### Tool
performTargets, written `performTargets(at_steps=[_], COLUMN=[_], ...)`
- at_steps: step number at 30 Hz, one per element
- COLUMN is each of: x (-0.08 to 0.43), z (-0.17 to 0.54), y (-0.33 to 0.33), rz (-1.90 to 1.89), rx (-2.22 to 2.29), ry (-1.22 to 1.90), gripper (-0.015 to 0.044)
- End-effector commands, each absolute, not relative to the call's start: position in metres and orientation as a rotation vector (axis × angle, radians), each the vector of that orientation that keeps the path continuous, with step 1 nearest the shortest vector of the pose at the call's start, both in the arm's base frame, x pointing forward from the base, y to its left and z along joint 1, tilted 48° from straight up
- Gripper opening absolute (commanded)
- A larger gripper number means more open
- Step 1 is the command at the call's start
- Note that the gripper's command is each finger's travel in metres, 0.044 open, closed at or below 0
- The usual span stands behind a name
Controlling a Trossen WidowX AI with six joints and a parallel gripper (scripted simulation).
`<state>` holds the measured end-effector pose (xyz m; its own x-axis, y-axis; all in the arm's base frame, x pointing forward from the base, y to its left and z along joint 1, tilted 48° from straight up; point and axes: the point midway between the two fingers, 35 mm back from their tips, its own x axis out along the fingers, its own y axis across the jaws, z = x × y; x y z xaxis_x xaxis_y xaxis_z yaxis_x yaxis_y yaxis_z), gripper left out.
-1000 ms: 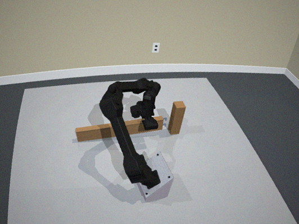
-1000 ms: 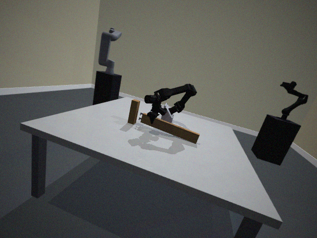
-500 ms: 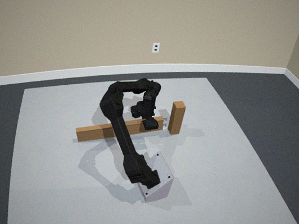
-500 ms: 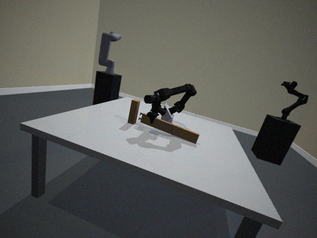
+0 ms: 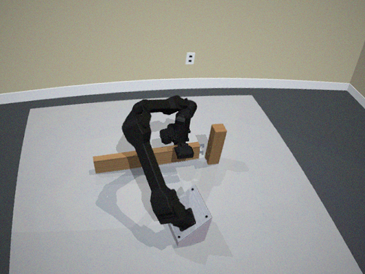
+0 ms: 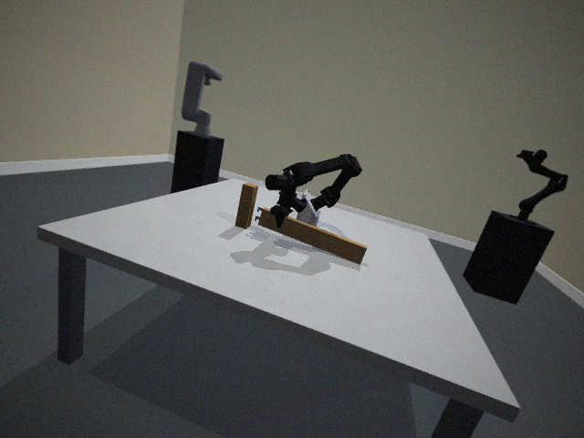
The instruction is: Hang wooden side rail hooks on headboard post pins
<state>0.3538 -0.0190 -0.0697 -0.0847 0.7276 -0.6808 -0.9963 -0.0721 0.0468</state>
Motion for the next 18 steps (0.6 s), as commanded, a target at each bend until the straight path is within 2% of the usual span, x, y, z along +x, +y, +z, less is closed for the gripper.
performTargets(at_steps=[1, 18], x=[0.3531, 0.3544], z=[-0.0704, -0.0713], y=[-0.0235, -0.0248], rz=[1.567, 1.567], rx=[-0.582, -0.582], ry=[0.610, 0.610], gripper=[0.0000, 0.0000])
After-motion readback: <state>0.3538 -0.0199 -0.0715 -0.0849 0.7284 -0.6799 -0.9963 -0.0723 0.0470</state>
